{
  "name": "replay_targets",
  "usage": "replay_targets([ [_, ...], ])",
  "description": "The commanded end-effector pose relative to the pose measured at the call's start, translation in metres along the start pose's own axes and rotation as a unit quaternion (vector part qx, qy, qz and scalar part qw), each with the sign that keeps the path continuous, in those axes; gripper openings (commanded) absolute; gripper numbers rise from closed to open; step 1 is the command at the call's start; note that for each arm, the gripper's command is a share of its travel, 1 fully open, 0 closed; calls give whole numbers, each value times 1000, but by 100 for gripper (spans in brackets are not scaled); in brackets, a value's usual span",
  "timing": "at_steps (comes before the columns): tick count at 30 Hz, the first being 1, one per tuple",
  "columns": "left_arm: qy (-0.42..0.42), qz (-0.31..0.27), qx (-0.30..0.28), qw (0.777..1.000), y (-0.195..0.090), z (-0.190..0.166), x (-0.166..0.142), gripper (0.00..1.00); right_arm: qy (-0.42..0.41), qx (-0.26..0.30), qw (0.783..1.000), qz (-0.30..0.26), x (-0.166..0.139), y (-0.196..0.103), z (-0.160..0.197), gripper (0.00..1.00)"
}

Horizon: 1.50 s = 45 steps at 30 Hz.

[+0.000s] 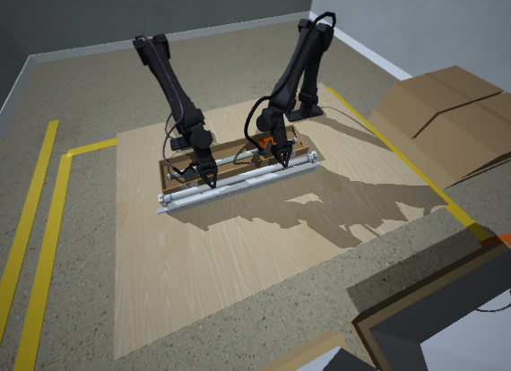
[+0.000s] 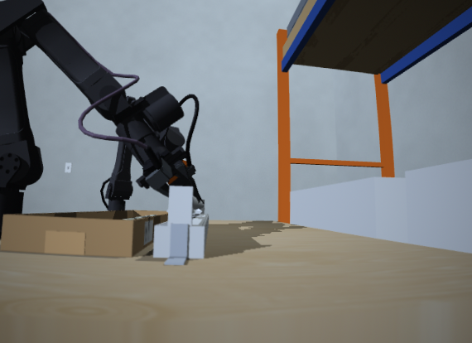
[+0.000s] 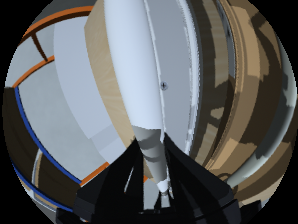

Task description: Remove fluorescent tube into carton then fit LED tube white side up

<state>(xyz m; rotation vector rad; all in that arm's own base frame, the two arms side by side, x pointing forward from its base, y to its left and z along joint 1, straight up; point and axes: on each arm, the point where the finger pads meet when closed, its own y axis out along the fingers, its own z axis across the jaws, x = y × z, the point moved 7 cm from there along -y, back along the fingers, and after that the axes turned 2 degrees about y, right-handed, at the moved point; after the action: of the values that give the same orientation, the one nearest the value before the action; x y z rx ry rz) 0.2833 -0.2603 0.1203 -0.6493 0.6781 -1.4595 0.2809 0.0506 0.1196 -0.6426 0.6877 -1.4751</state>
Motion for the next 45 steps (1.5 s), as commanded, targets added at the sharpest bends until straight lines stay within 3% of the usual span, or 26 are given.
replay_targets([
  [1,3,-8,13,1000,-10,-2,1,11,-13,-1,1000,-8,1,-5,-11,11],
  [17,8,-8,13,1000,-11,-9,0,11,-16,-2,1000,-11,3,-5,-20,11],
  [18,8,-8,13,1000,-11,-10,0,49,-16,-2,1000,-10,3,-5,-21,11],
  [34,-9,-12,30,999,-14,7,3,49,-16,-1,1000,-10,3,-5,-21,11],
  [35,-9,-12,30,999,-14,7,3,49,-16,-1,1000,-10,3,-5,-21,49],
  [45,-9,-12,30,999,-14,7,3,49,-7,8,1000,-13,4,-5,-10,49],
])
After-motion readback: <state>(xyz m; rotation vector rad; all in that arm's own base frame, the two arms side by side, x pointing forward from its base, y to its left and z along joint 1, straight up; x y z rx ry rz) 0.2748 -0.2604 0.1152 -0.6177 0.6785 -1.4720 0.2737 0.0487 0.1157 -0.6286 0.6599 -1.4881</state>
